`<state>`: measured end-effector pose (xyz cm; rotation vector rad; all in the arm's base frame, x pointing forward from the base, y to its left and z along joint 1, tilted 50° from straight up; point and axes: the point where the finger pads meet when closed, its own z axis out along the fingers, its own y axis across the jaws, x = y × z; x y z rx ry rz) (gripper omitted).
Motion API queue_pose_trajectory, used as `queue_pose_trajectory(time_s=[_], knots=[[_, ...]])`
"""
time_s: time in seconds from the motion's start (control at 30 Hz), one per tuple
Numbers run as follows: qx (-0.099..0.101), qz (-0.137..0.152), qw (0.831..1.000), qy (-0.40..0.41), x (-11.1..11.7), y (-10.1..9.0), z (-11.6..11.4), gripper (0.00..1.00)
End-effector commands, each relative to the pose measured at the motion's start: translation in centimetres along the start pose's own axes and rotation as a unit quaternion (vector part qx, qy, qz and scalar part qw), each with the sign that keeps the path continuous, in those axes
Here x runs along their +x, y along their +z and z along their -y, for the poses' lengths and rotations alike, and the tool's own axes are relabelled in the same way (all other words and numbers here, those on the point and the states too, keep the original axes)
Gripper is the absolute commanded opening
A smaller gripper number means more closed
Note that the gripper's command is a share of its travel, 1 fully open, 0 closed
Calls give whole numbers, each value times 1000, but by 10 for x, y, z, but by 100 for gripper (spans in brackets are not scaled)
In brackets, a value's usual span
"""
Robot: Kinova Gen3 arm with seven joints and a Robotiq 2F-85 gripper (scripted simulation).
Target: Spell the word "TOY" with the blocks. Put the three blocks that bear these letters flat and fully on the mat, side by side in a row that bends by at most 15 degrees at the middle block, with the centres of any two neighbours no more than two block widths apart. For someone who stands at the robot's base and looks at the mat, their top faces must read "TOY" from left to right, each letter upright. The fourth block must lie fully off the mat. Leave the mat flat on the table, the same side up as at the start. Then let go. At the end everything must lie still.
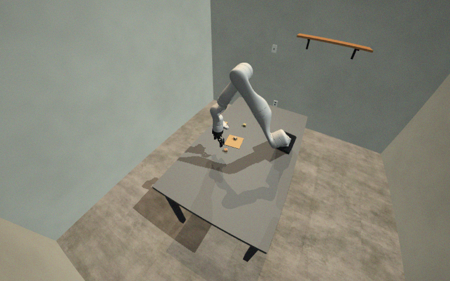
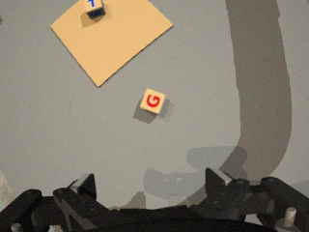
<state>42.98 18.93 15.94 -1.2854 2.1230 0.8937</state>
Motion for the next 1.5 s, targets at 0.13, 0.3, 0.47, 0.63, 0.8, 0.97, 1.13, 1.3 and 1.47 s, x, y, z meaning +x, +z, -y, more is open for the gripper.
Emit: queue_pose_trajectory(time_s=[0.13, 0.3, 0.47, 0.63, 0.8, 0.97, 1.13, 1.3, 1.47], knots=[[-3, 1, 1000, 2, 2, 2, 0, 100], [-7, 2, 1000, 3, 4, 5, -1, 100], [-11, 3, 1000, 3, 6, 7, -1, 100], [-14, 3, 1000, 4, 7, 9, -2, 100], [-16, 4, 1000, 4, 9, 10, -2, 100], [-18, 4, 1000, 5, 10, 12, -3, 100], [-21, 5, 1000, 6, 11, 14, -3, 100], [-22, 5, 1000, 6, 12, 14, -3, 100], [-24, 5, 1000, 6, 13, 15, -4, 100]])
